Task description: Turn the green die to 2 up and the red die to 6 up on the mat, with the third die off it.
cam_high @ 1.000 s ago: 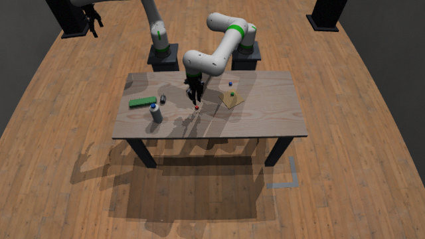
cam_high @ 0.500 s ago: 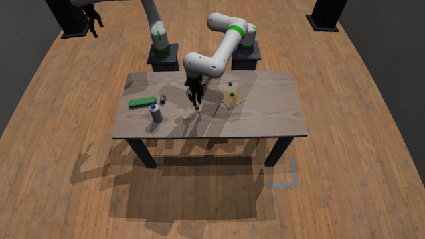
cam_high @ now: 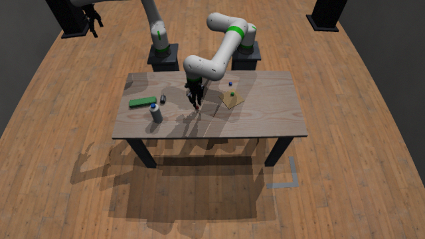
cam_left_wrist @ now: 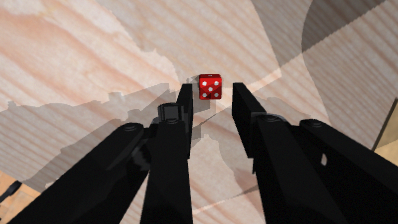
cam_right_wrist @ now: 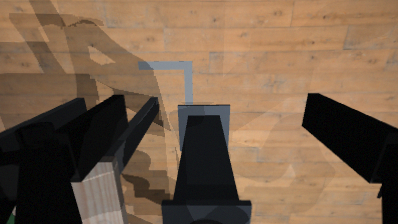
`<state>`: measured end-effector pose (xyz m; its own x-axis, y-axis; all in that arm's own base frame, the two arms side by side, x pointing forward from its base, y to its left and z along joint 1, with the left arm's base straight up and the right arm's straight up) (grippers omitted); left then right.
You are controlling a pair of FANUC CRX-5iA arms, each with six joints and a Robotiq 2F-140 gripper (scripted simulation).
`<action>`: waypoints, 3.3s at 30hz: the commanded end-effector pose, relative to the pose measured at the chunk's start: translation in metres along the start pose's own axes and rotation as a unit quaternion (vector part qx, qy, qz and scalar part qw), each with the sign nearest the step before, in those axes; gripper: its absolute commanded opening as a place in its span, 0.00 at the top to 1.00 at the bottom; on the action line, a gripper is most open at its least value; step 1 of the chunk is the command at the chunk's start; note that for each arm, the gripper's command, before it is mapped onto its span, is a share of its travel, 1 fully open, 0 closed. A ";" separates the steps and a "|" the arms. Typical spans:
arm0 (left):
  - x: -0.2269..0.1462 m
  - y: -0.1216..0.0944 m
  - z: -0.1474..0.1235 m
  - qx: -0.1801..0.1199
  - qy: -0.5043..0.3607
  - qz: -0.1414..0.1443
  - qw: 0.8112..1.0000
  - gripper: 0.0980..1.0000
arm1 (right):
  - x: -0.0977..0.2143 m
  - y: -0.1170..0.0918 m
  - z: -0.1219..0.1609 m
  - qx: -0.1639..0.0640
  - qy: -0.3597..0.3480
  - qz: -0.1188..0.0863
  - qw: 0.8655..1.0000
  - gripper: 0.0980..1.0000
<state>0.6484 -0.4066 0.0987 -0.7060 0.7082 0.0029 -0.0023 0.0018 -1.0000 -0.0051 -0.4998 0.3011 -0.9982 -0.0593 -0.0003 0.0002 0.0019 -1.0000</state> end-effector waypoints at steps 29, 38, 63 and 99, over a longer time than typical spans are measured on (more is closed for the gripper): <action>-0.001 0.008 0.000 0.000 0.000 0.001 1.000 0.79 | 0.000 -0.001 0.000 0.001 0.000 0.000 1.000 0.00; -0.001 0.008 0.000 0.000 0.000 0.001 1.000 0.79 | 0.000 -0.001 0.000 0.001 0.000 0.000 1.000 0.00; -0.001 0.018 0.000 0.000 0.000 0.001 1.000 0.79 | 0.000 -0.001 0.000 0.001 0.000 0.000 1.000 0.00; -0.002 0.032 0.000 0.000 0.000 0.001 1.000 0.91 | 0.000 -0.001 0.000 0.001 0.000 0.000 1.000 0.00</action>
<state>0.6490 -0.4072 0.0650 -0.7060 0.7082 0.0028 -0.0022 0.0017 -1.0000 -0.0051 -0.4998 0.3011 -0.9982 -0.0593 -0.0003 0.0002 0.0019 -1.0000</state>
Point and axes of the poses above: on each arm, the point where the finger pads meet when closed, its own y axis out along the fingers, its own x axis across the jaws, z = x × y, the point moved 3 cm from there along -y, back along the fingers, and after that the axes turned 4 degrees about -y, right-handed, at the moved point
